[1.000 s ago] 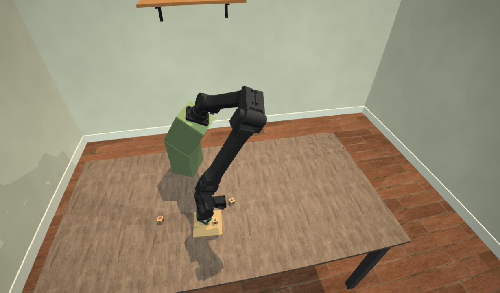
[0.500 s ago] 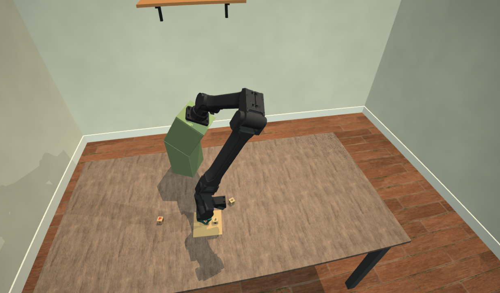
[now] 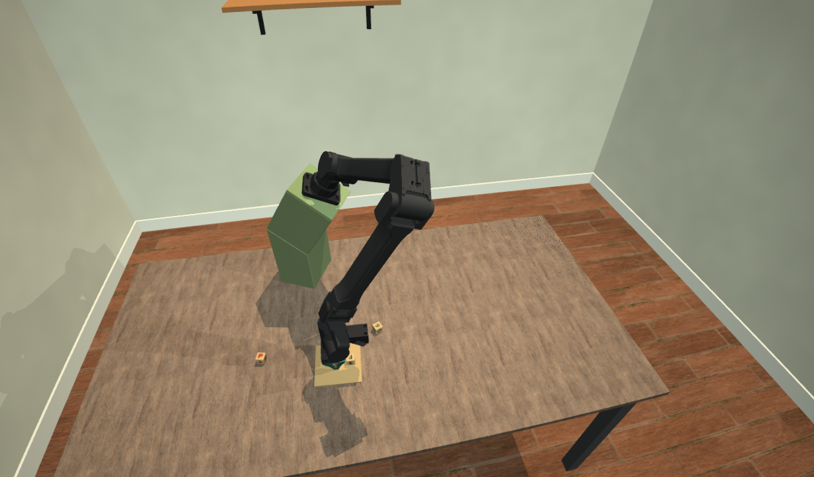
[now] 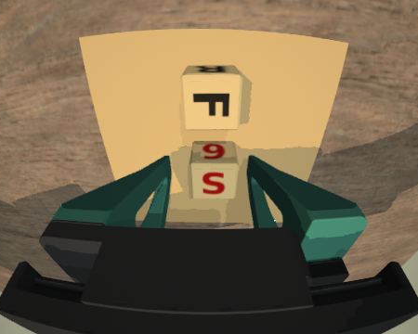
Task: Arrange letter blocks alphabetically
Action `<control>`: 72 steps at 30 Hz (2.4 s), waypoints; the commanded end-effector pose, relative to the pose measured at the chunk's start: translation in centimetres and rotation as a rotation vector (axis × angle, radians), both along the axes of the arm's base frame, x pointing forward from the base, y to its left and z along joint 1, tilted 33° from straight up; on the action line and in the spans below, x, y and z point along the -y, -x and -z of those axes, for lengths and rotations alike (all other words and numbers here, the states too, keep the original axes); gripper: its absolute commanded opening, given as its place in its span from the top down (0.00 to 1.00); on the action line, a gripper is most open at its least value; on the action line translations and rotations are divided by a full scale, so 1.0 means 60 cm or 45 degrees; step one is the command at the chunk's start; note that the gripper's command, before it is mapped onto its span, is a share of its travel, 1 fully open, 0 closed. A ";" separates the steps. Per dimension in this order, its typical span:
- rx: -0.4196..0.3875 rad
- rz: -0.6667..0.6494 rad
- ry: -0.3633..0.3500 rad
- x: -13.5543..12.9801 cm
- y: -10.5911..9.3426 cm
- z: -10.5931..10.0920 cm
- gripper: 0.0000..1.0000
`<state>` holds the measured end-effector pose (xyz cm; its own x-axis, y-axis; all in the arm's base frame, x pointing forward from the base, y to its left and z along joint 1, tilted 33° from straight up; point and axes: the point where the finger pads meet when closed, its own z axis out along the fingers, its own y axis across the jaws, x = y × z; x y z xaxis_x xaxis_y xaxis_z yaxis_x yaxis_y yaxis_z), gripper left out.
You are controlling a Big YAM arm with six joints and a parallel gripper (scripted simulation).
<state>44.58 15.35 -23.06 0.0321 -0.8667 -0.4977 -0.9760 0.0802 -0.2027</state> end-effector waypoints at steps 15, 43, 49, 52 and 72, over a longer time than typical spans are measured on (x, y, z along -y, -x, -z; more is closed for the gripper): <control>0.025 0.023 -0.012 -0.005 -0.017 -0.006 0.49; 0.025 0.023 -0.012 -0.005 -0.017 -0.006 0.80; 0.025 0.023 -0.012 -0.005 -0.017 -0.006 0.80; 0.025 0.023 -0.012 -0.005 -0.017 -0.006 0.80; 0.025 0.024 -0.012 -0.005 -0.018 -0.007 0.80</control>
<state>44.78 15.62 -23.45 0.0296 -0.8659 -0.4993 -0.9755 0.0839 -0.2033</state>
